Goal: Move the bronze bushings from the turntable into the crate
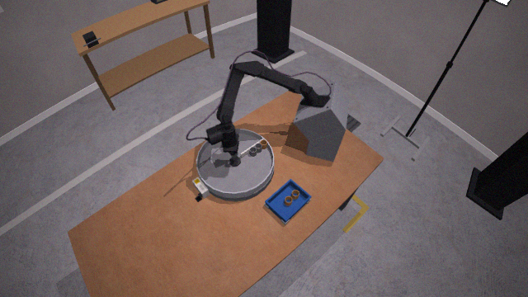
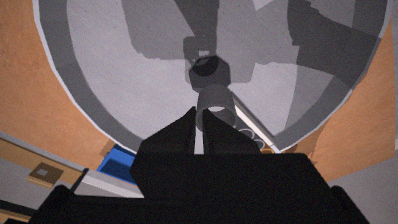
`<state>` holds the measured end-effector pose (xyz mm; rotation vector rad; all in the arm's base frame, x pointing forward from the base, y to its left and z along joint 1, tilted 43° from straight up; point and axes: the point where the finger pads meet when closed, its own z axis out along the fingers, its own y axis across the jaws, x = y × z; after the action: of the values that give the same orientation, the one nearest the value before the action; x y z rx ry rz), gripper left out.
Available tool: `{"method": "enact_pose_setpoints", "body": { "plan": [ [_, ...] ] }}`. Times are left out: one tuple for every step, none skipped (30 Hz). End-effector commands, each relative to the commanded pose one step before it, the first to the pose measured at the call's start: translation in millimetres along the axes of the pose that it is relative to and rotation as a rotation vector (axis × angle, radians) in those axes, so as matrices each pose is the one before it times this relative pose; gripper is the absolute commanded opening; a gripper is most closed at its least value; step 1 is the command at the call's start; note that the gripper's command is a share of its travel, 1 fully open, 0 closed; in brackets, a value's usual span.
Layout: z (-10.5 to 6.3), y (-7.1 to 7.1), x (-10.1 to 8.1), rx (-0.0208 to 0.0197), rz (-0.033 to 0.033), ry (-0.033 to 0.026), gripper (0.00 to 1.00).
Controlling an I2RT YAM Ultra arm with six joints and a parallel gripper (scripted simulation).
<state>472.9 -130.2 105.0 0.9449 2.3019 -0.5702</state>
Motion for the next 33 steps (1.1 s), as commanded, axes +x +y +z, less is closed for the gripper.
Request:
{"method": "enact_pose_setpoints", "body": {
  "plan": [
    [-14.65,9.38,-13.25,-0.02914,0.00122,-0.03477,0.00],
    [0.00,0.00,0.00,0.00000,0.00000,0.00000,0.00],
    [0.00,0.00,0.00,0.00000,0.00000,0.00000,0.00],
    [0.00,0.00,0.00,0.00000,0.00000,0.00000,0.00],
    [0.00,0.00,0.00,0.00000,0.00000,0.00000,0.00],
    [0.00,0.00,0.00,0.00000,0.00000,0.00000,0.00],
    [0.00,0.00,0.00,0.00000,0.00000,0.00000,0.00],
    [0.00,0.00,0.00,0.00000,0.00000,0.00000,0.00],
    [0.00,0.00,0.00,0.00000,0.00000,0.00000,0.00],
    [0.00,0.00,0.00,0.00000,0.00000,0.00000,0.00],
    [0.00,0.00,0.00,0.00000,0.00000,0.00000,0.00],
    [0.00,0.00,0.00,0.00000,0.00000,0.00000,0.00],
    [0.00,0.00,0.00,0.00000,0.00000,0.00000,0.00],
    [0.00,0.00,0.00,0.00000,0.00000,0.00000,0.00],
    [0.00,0.00,0.00,0.00000,0.00000,0.00000,0.00],
    [0.00,0.00,0.00,0.00000,0.00000,0.00000,0.00],
    [0.00,0.00,0.00,0.00000,0.00000,0.00000,0.00],
    [2.00,0.24,0.24,0.00028,0.00019,0.00017,0.00],
    [9.70,-0.47,2.26,0.00488,0.00339,0.00632,0.00],
    [6.10,-3.22,-0.82,0.00134,0.00682,0.00433,0.00],
    [5.56,-0.15,0.16,-0.00020,-0.00010,-0.00002,0.00],
    [6.03,-0.23,0.15,0.00011,-0.00011,-0.00022,0.00],
    [5.32,-0.20,0.13,0.00010,-0.00010,-0.00019,0.00],
    [0.00,0.00,0.00,0.00000,0.00000,0.00000,0.00],
    [0.00,0.00,0.00,0.00000,0.00000,0.00000,0.00],
    [-0.85,8.25,3.09,-0.01172,-0.01467,-0.00394,0.00],
    [-3.23,-0.57,-4.82,-0.00772,0.00779,-0.01007,0.00],
    [-7.14,-1.43,-7.55,-0.00770,0.01156,-0.01694,0.00],
    [0.00,-0.87,-0.49,0.00488,0.00000,-0.00274,0.00],
    [0.00,-0.97,-0.55,0.00546,0.00000,-0.00307,0.00],
    [0.00,-0.12,-0.07,0.00065,0.00000,-0.00037,0.00],
    [0.00,0.00,0.00,0.00000,0.00000,0.00000,0.00],
    [0.00,0.00,0.00,0.00000,0.00000,0.00000,0.00]
  ]
}}
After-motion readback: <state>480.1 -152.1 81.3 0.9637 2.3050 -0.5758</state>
